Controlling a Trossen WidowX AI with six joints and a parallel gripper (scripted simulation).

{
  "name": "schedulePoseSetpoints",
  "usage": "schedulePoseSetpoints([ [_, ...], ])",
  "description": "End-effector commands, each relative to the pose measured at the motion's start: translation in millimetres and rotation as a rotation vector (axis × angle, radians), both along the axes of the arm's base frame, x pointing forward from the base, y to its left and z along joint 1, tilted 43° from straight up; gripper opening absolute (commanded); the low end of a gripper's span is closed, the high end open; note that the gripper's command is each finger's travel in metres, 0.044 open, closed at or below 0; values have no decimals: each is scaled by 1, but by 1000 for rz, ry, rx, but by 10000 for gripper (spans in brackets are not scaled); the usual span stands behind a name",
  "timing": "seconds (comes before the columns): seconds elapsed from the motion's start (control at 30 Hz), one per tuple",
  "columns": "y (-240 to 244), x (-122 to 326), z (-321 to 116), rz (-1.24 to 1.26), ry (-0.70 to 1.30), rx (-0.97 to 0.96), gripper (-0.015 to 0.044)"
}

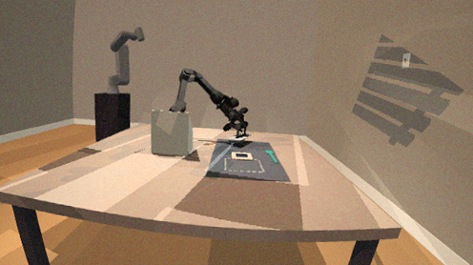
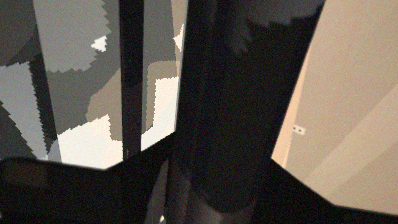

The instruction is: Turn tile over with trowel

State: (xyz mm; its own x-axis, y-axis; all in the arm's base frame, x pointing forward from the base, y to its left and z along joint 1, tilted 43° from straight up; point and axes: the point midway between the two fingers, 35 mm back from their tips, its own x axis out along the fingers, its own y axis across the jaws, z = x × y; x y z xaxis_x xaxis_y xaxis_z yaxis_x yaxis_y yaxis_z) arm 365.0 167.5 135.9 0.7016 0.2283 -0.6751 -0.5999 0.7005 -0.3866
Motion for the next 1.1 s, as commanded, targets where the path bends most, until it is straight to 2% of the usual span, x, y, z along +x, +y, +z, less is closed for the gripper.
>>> schedulePoseSetpoints([
  [0.0, -7, 0, 10, -1, -7, 3, 0],
  [0.53, -37, 26, -43, 174, -147, 88, 0],
  [1.07, -72, 15, -69, 327, -333, 102, 0],
])
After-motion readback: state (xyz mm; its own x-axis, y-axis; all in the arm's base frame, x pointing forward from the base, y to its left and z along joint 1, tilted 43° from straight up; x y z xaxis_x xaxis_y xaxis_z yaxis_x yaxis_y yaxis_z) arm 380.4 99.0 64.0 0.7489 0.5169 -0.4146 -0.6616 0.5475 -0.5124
